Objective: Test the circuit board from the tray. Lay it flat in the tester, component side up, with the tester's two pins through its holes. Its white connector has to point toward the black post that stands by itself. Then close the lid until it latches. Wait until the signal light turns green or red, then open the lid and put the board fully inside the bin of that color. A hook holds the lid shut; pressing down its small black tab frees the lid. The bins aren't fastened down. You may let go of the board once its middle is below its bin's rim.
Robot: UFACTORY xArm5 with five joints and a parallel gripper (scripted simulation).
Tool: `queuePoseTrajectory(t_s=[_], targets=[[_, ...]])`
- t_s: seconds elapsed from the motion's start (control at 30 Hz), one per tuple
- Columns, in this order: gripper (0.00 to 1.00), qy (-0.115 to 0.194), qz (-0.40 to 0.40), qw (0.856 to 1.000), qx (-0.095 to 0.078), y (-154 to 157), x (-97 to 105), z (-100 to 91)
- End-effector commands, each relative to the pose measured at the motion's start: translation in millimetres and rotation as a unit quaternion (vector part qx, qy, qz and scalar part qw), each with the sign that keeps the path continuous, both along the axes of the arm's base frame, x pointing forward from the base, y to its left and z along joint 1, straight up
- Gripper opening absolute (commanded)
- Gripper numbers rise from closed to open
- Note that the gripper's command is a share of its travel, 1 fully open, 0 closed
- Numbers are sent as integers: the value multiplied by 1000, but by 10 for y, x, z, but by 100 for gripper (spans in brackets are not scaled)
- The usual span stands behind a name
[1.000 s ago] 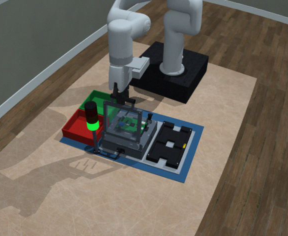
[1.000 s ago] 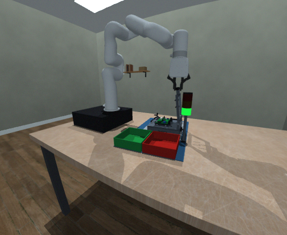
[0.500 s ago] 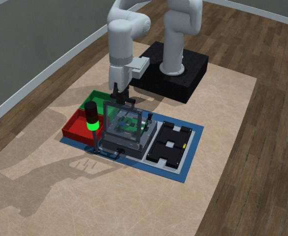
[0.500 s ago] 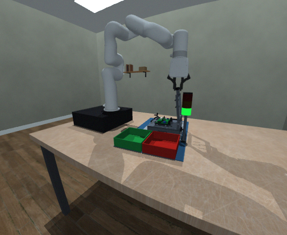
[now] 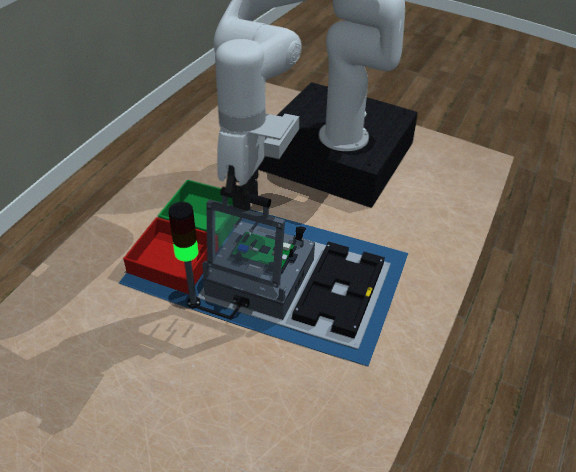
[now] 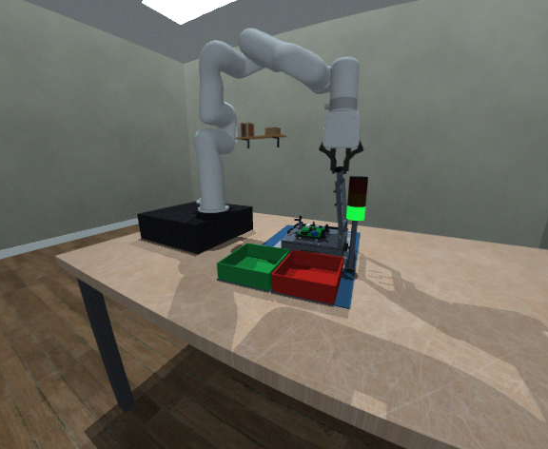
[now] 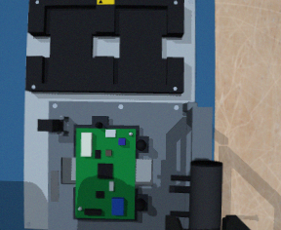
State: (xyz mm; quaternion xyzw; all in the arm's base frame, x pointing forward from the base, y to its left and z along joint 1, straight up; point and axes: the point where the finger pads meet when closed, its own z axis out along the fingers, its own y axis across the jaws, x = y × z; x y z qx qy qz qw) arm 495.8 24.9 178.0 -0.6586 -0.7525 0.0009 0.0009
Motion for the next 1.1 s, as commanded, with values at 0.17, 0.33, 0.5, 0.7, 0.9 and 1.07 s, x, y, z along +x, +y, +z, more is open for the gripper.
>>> queuePoseTrajectory(t_s=[0.17,0.33,0.5,0.7,0.9,1.07], targets=[[28,-2,0,1000,0,1,10,4],[28,-2,0,1000,0,1,10,4],[0,-2,0,1000,0,1,10,4],[0,-2,0,1000,0,1,10,4],[0,-2,0,1000,0,1,10,4],[0,-2,0,1000,0,1,10,4]])
